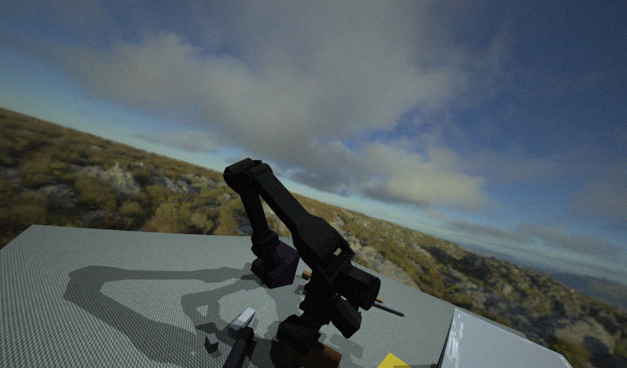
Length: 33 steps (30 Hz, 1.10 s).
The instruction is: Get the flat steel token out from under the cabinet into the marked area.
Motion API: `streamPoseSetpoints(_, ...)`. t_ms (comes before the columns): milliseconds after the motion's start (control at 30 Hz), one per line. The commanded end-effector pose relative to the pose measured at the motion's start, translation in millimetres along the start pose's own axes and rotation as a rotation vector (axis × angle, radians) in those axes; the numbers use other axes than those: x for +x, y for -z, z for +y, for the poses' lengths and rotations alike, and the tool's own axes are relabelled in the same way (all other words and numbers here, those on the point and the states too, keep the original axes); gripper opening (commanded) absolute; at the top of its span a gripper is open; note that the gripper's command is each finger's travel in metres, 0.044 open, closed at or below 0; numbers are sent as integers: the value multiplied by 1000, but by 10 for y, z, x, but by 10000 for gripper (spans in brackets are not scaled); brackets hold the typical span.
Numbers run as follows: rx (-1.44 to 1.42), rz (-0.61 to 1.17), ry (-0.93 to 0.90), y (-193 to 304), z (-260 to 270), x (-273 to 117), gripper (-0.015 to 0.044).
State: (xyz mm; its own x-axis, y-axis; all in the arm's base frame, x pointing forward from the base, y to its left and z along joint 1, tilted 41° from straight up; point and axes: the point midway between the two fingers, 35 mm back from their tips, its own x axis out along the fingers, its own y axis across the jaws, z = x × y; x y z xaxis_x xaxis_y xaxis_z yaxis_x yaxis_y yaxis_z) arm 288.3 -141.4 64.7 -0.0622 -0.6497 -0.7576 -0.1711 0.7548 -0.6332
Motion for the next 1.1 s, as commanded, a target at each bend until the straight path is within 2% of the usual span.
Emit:
streamPoseSetpoints(0,-7,5,1,84,1,8,0)
streamPoseSetpoints(1067,-8,7,1,474,-24,8,0)
